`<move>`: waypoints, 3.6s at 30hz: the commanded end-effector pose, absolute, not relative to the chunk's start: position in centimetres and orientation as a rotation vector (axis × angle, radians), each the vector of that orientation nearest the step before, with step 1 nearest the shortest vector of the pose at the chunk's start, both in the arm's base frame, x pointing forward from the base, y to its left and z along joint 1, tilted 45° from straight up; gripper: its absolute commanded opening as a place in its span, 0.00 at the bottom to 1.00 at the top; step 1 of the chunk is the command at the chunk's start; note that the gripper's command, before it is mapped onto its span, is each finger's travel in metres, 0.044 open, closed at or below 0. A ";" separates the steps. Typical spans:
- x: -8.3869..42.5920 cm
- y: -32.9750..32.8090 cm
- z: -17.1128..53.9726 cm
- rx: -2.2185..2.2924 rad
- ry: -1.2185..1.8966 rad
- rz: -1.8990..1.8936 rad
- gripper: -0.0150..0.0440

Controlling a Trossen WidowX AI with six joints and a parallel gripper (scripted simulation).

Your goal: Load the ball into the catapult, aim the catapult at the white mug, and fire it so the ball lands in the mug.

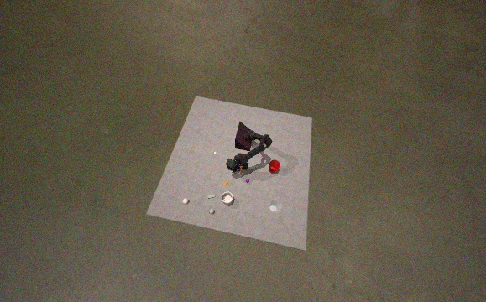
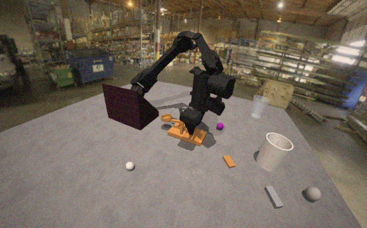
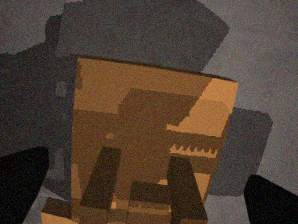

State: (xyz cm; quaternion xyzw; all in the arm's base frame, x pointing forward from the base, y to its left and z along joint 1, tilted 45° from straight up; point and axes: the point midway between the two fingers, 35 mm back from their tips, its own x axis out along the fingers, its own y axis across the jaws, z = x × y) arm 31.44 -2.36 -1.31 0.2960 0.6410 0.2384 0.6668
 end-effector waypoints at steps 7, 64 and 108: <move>31.4 -1.2 -2.3 0.677 1.448 0.541 1.00; 31.5 -1.6 -1.9 0.675 1.448 0.541 0.25; 31.1 -11.8 8.0 0.662 1.430 0.523 1.00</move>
